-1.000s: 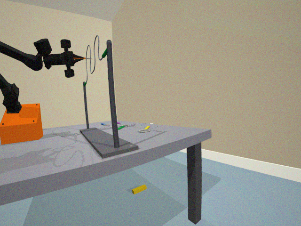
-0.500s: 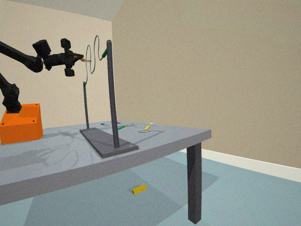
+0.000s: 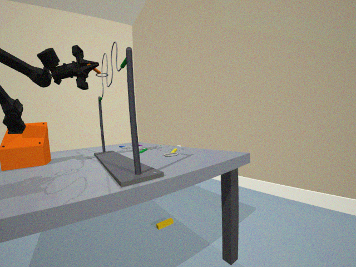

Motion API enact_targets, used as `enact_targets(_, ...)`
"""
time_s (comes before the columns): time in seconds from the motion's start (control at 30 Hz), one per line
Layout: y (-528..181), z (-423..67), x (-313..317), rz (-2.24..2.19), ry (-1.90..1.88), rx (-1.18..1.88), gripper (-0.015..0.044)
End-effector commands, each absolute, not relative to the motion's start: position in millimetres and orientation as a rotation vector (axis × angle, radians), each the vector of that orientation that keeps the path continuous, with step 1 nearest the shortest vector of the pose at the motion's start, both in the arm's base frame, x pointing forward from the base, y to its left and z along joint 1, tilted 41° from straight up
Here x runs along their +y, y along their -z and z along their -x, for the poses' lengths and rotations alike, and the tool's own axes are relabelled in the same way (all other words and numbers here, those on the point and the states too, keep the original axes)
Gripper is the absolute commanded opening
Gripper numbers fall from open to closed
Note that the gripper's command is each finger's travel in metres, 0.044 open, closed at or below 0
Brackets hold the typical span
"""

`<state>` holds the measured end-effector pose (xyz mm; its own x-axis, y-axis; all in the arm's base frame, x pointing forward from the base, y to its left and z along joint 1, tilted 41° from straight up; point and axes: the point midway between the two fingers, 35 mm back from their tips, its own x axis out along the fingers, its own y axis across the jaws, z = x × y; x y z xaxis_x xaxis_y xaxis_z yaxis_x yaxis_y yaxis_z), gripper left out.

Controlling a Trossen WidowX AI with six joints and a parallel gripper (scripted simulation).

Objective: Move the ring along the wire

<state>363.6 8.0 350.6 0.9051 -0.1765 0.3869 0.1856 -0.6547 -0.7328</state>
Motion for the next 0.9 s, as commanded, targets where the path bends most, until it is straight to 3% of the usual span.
enact_targets(0.0,-350,-363,10,2.262,0.553,-0.024,-0.015)
enact_targets(0.87,-359,-362,20,2.562,0.631,-0.142,-0.015)
